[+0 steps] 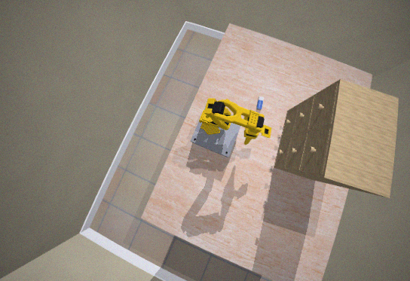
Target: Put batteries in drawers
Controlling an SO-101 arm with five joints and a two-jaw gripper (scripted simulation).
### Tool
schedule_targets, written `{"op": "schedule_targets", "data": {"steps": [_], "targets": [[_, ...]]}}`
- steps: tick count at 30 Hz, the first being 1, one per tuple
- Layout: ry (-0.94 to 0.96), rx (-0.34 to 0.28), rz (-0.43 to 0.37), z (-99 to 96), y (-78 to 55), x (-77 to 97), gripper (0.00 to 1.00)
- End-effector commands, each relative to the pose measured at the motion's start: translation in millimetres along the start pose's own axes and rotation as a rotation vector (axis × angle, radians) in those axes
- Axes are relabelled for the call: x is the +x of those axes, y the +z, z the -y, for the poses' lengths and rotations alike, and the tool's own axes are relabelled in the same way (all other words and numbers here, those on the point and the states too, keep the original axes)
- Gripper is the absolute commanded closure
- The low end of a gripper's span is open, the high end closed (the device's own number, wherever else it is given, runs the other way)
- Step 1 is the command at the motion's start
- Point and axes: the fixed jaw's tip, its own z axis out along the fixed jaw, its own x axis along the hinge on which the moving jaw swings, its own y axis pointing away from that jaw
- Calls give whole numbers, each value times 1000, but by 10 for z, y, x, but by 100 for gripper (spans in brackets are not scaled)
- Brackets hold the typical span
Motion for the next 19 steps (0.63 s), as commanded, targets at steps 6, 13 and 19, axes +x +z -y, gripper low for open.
{"op": "schedule_targets", "data": {"steps": [6, 13, 19], "targets": [[-15, -2, -8, -14, -5, 2, 60], [-15, -2, -8, -14, -5, 2, 60], [-15, -2, -8, -14, -5, 2, 60]]}}
